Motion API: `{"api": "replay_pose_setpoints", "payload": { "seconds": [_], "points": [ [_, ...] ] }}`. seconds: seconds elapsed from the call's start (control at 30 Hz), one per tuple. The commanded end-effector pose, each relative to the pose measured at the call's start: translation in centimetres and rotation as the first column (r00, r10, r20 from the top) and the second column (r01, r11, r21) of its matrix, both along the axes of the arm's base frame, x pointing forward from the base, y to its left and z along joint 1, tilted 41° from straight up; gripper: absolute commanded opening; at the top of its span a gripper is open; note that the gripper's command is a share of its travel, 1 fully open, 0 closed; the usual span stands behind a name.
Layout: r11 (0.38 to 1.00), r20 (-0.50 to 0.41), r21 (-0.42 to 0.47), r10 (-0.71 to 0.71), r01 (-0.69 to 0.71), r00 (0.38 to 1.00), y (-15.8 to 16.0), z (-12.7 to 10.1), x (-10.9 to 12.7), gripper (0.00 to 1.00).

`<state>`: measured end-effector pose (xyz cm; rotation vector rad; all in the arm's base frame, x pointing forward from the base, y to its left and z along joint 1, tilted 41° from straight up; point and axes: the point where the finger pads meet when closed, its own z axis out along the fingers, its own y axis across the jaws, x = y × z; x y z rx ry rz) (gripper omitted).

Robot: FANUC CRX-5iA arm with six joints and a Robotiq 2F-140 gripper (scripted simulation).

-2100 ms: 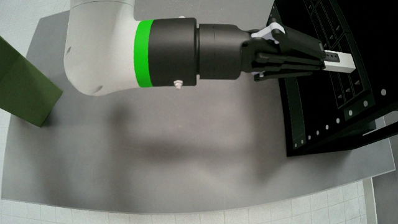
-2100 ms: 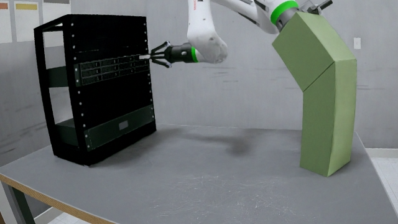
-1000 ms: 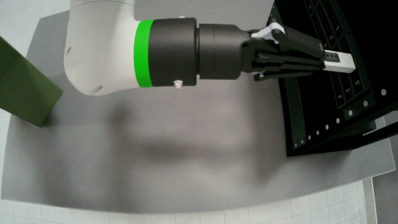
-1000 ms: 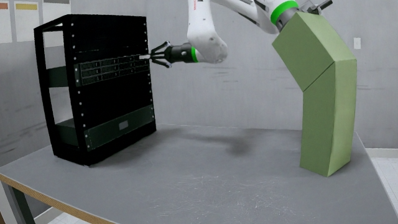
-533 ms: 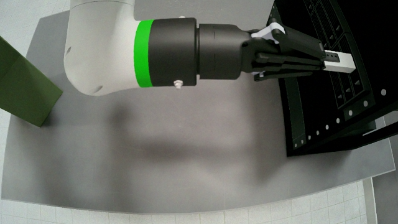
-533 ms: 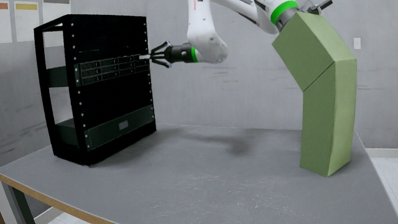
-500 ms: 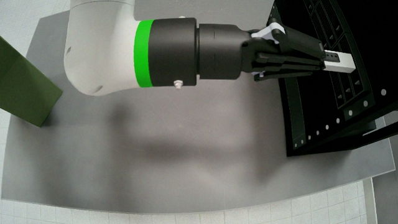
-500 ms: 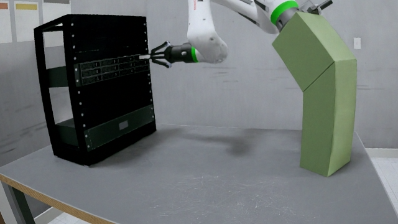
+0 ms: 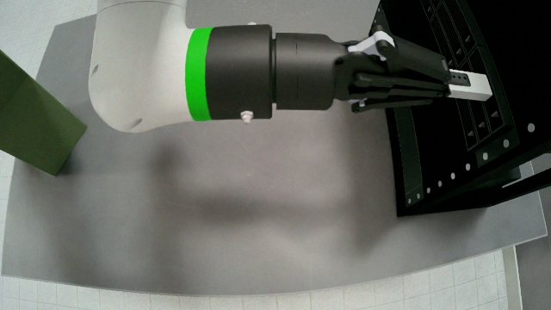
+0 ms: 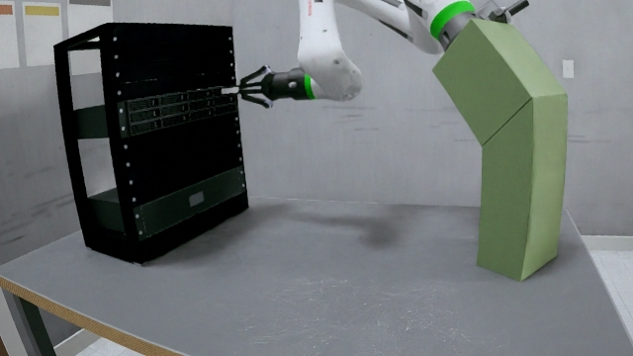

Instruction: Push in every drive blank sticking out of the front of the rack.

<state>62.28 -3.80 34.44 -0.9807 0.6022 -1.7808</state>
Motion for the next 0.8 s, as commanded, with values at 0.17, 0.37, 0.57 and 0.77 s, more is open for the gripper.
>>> {"api": "replay_pose_setpoints", "payload": {
  "seconds": [0.17,0.37,0.57,0.77],
  "points": [
    [1.0,0.001,0.0,0.0,0.0,1.0,0.0,0.1,0.0,0.1],
    [1.0,0.001,0.0,0.0,0.0,1.0,0.0,0.1,0.0,0.1],
    [1.0,0.001,0.0,0.0,0.0,1.0,0.0,0.0,0.0,0.1],
    [1.0,0.001,0.0,0.0,0.0,1.0,0.0,-0.9,-1.4,0.1]
  ]
}}
